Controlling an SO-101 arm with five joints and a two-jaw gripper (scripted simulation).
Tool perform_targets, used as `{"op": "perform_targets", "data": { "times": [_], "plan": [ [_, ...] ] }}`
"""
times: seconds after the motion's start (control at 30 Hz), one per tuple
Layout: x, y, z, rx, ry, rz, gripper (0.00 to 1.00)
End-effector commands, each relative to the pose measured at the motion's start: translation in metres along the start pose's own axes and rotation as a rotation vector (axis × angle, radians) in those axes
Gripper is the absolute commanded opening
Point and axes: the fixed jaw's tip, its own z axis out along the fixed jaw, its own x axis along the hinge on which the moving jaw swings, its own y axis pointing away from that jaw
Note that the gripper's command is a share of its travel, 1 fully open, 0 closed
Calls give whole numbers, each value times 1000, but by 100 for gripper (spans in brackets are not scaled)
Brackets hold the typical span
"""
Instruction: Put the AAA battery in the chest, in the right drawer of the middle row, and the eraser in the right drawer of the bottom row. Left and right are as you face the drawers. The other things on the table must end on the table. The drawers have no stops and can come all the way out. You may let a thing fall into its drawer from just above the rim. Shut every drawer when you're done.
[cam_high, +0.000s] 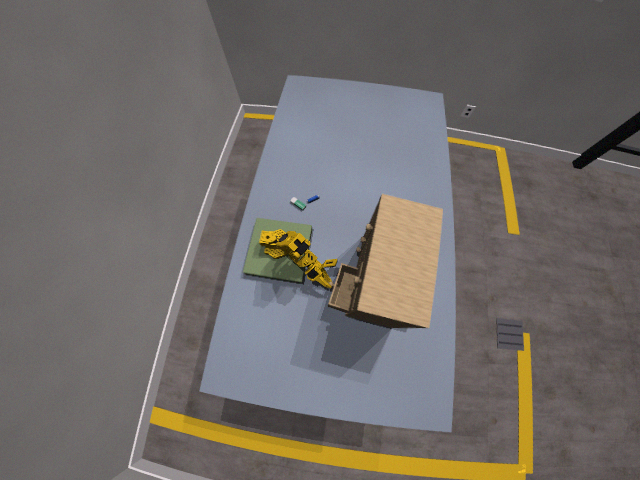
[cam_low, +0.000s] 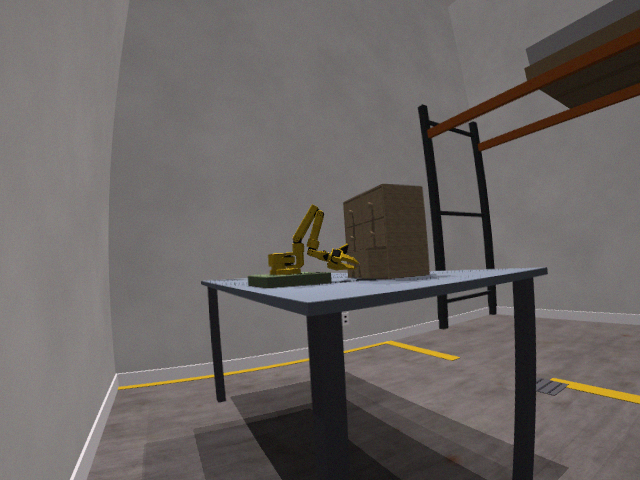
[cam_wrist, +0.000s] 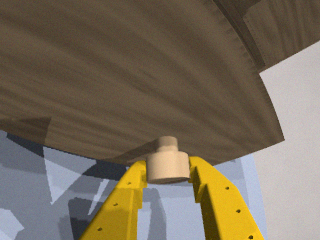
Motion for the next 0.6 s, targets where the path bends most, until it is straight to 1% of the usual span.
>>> {"op": "perform_targets", "data": {
  "times": [0.0, 0.13, 0.57],
  "plan": [
    [3, -1, -3, 7, 12, 1, 0],
    [3, -1, -3, 7, 12, 1, 0],
    [3, -1, -3, 7, 12, 1, 10]
  ]
}}
